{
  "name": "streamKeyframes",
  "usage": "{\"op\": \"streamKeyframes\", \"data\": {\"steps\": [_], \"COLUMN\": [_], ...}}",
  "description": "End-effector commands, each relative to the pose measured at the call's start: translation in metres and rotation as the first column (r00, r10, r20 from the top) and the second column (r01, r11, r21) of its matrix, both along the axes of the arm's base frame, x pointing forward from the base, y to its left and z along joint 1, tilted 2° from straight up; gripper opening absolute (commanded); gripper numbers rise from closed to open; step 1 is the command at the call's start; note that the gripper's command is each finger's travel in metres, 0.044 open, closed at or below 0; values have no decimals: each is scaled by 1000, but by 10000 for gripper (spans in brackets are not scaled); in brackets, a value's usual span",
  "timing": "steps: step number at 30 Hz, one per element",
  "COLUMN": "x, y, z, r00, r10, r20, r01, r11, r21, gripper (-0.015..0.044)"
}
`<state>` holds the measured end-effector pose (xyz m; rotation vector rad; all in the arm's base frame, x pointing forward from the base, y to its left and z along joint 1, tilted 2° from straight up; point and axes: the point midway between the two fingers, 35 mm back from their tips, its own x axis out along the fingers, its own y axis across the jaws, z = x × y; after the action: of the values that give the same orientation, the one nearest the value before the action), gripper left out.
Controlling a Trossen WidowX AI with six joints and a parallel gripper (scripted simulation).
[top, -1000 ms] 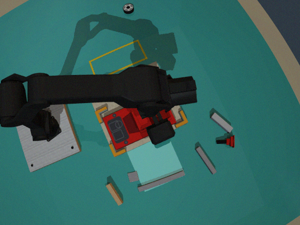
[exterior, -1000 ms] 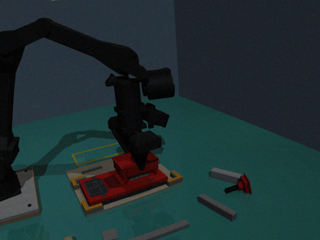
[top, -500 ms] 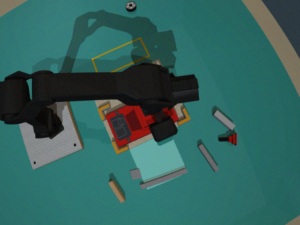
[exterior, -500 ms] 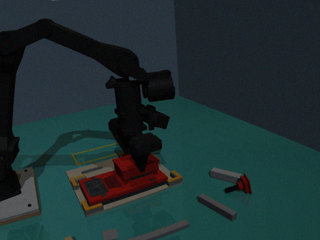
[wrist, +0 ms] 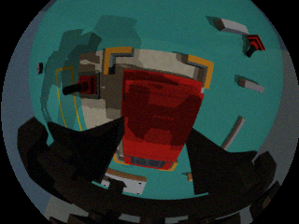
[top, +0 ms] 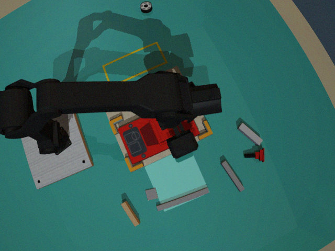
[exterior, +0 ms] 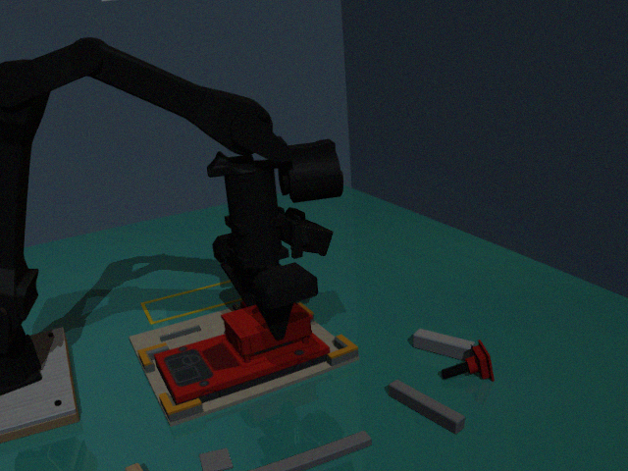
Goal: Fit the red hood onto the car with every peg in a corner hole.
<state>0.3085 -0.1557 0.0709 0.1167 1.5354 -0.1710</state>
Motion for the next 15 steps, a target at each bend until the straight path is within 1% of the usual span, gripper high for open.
{"op": "streamKeyframes", "data": {"steps": [1,15], "x": [0,0], "y": [0,0], "z": [-4,-1], "r00": [1000,1000], "r10": [4,3], "r20": [-2,-1], "r01": [-4,-3], "r11": [1000,1000], "r21": [2,2], "gripper": [0,0]}}
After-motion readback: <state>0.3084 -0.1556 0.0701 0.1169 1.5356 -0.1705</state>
